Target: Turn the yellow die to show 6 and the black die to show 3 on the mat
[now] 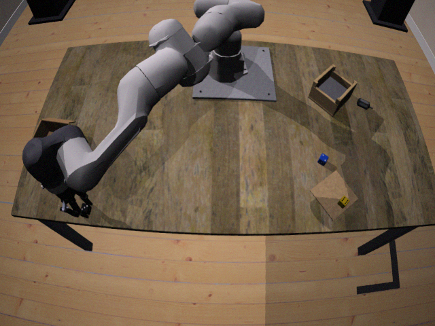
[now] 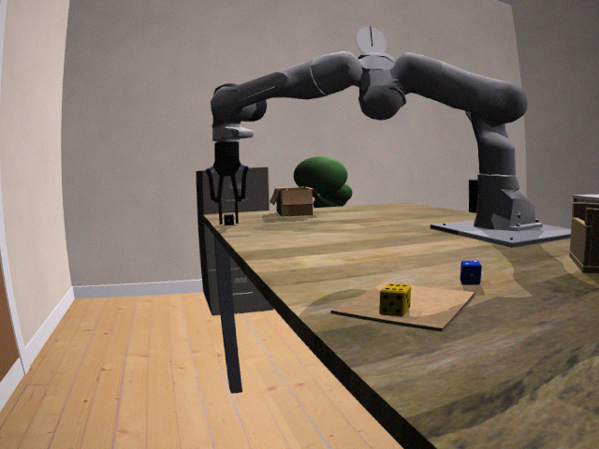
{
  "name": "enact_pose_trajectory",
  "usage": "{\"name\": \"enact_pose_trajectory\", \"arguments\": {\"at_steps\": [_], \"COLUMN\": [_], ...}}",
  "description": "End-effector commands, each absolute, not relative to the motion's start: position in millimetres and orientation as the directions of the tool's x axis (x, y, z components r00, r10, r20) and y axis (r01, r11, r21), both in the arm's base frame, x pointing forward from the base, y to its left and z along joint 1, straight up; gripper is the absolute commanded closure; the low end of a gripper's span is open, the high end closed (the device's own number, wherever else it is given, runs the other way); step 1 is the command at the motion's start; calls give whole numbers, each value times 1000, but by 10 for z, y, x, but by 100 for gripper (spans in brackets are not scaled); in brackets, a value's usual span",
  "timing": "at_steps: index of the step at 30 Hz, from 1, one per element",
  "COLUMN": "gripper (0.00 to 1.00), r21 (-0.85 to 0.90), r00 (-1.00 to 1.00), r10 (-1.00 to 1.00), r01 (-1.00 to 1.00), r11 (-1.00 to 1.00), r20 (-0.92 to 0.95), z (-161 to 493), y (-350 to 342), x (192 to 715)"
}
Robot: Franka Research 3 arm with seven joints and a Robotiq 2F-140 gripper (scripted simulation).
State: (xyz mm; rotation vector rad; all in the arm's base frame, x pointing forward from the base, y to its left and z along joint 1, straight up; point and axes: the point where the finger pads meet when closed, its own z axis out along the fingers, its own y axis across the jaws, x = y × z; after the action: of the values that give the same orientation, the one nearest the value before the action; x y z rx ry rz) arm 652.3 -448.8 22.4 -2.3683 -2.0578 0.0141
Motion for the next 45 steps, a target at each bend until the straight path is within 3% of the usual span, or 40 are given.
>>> {"name": "enact_pose_trajectory", "arguments": {"at_steps": [1,25,26,45], "gripper": [65,65,76,76], "r21": [-6,-6,-6,-6], "r00": [137,137,137,137], "r10": [991,991,991,991], "r01": [991,991,991,991], "r11": [-137,-137,-137,-137], "r20": [-1,-1,-1,-1], "z": [207,207,207,207], "y": [-4478,-4478,-4478,-4478], "x": [6534,6534,6534,6534]}}
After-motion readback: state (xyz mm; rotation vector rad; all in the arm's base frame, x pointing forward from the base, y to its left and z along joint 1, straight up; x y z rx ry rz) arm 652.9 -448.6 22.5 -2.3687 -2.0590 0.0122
